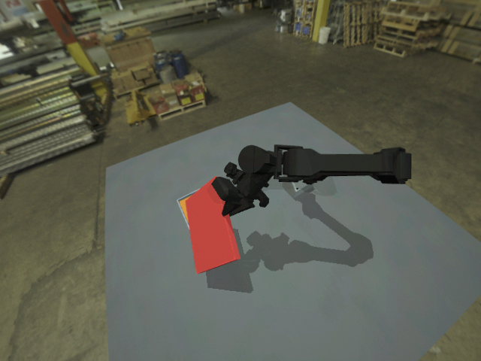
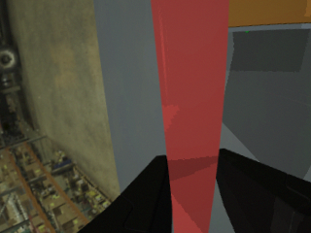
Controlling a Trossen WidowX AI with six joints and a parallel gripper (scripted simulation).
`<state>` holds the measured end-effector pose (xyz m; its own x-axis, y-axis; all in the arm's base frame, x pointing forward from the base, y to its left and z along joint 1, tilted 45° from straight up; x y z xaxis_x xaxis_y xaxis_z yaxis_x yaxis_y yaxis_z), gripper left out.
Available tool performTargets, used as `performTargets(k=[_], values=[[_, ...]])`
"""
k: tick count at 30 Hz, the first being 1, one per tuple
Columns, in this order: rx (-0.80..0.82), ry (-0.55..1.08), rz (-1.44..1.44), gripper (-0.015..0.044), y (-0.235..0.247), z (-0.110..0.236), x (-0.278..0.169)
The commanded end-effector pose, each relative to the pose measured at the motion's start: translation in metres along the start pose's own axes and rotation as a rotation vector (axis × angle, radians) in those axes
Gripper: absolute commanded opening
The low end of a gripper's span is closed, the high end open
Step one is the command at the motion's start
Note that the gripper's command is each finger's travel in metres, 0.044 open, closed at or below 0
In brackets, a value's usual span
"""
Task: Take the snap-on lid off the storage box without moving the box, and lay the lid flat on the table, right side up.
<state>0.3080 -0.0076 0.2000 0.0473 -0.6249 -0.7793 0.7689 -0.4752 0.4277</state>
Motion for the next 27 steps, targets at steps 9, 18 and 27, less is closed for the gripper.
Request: performTargets(k=[9, 18, 27], values=[[0.011, -0.004, 0.004, 0.0, -0.003, 0.002, -0.026], [0.011, -0.004, 0.004, 0.0, -0.006, 0.002, -0.044], [0.011, -0.003, 0.003, 0.0, -0.009, 0.003, -0.062]])
Point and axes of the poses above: the point midway between the two fingers, 35 mm back from their tips, its own z axis back along the fingers, its own y axis across the jaws, x = y × z, the point moved 6 cm from there along z, back along the fingers, and after that the axes turned 9 degrees about -z, right-handed, at the moved point
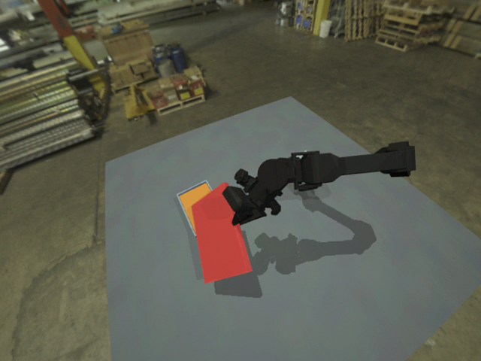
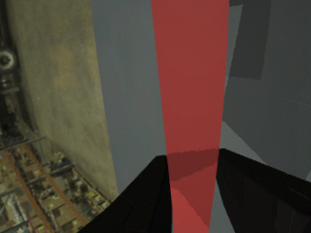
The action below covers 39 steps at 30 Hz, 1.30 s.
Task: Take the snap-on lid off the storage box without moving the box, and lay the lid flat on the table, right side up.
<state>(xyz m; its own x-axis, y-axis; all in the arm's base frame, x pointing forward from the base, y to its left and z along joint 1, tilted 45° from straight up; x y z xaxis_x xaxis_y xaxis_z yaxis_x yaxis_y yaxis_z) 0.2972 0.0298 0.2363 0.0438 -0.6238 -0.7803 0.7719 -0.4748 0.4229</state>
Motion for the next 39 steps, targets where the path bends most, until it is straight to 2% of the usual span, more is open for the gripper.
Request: performTargets(k=[1, 39], values=[[0.015, -0.002, 0.007, 0.0, 0.001, 0.002, -0.012], [0.016, 0.001, 0.005, 0.0, -0.013, 0.004, -0.087]])
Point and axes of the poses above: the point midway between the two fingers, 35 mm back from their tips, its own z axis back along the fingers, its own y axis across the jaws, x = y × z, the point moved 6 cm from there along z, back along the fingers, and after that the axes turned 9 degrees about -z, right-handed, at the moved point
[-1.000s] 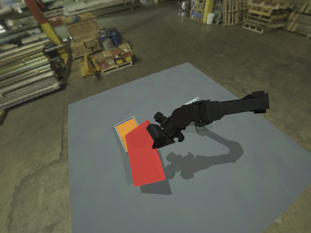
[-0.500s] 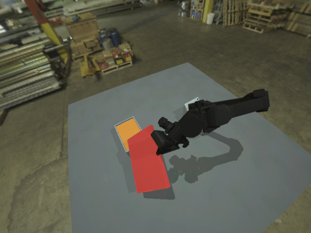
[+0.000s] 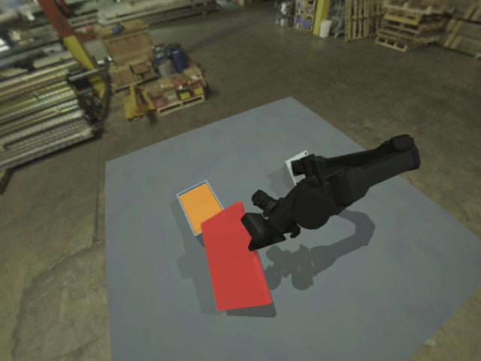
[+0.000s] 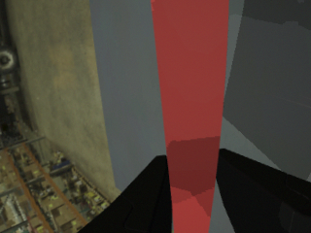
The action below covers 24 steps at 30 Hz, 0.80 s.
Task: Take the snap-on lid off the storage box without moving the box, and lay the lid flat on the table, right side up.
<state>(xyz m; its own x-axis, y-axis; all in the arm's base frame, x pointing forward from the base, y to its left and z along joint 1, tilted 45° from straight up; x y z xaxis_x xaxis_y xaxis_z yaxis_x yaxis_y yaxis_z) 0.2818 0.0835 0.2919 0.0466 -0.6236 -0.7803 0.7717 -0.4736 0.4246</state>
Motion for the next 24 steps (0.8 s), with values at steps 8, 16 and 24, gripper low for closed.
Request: performTargets(k=[8, 16, 24], values=[[0.016, 0.0, 0.003, 0.0, -0.002, 0.003, -0.025], [0.017, 0.001, 0.003, 0.0, -0.004, 0.003, -0.041], [0.017, 0.003, 0.002, 0.0, -0.007, 0.004, -0.057]])
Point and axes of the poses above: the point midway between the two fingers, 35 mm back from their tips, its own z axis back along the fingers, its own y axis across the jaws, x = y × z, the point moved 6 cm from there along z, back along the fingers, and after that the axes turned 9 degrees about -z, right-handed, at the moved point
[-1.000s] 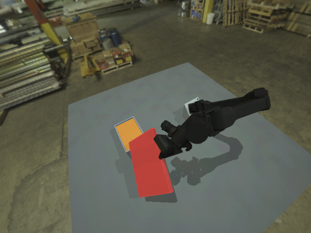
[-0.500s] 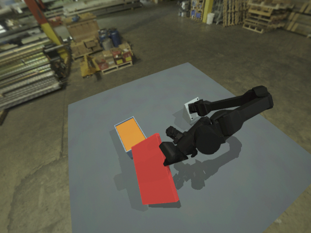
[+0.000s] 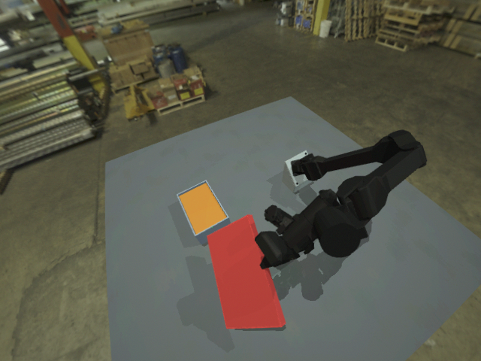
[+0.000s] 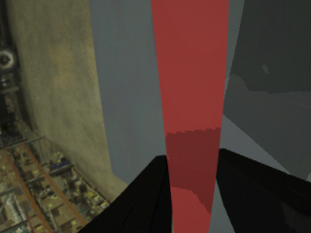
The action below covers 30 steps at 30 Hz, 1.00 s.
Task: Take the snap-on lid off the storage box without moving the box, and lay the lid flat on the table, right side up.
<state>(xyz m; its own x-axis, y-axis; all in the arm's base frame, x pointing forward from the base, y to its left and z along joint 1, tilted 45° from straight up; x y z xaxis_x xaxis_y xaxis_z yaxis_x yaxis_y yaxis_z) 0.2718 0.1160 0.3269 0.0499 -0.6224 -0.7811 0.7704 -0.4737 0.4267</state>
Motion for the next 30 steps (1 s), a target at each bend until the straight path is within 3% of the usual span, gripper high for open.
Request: performTargets(k=[1, 15, 30], values=[[0.015, -0.001, 0.001, 0.0, 0.001, 0.002, -0.011], [0.016, 0.002, 0.0, 0.0, -0.004, 0.003, -0.037], [0.016, 0.002, 0.0, 0.0, -0.014, -0.005, -0.03]])
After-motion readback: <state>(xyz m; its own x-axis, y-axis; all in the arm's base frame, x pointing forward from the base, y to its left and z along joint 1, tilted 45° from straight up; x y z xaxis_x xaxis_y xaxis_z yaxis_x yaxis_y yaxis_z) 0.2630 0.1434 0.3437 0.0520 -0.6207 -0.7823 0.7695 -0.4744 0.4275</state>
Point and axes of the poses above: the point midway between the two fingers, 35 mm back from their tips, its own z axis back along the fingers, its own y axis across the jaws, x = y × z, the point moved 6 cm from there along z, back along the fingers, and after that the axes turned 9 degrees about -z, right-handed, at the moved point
